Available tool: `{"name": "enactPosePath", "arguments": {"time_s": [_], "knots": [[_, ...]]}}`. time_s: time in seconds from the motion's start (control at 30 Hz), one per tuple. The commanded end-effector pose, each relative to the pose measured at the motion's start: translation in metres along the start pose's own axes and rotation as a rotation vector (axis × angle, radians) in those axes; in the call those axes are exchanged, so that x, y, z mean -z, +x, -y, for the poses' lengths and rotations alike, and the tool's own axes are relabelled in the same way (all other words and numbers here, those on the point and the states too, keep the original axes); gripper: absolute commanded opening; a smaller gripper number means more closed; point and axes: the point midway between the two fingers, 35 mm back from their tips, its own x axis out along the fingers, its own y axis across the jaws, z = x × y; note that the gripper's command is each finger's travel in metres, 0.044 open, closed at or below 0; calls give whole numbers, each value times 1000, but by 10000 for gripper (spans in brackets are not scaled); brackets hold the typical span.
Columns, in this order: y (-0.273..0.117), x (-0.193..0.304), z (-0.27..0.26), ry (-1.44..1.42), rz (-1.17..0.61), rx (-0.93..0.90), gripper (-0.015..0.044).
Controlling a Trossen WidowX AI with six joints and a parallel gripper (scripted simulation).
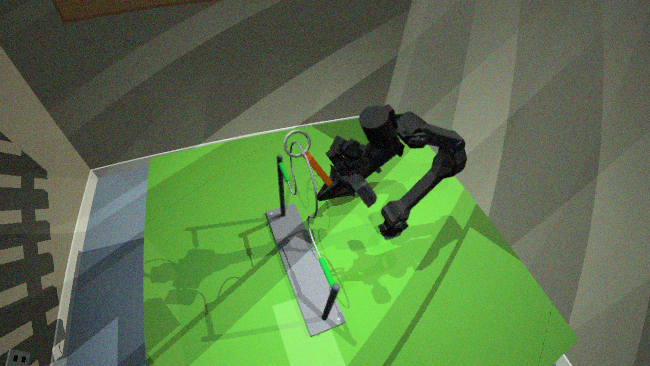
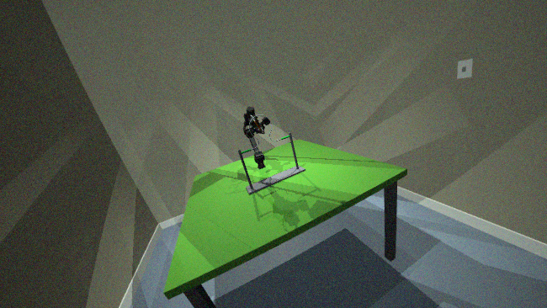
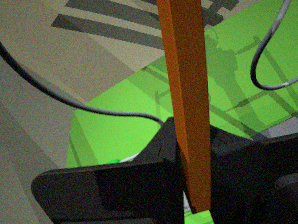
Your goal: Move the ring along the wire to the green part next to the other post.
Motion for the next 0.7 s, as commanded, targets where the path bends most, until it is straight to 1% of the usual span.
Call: {"name": "enactPosePath", "arguments": {"time_s": [0.0,0.67], "knots": [[0,-1,2,-44,7,24,-150],[0,-2,11,-264,37,156,-150]]}}
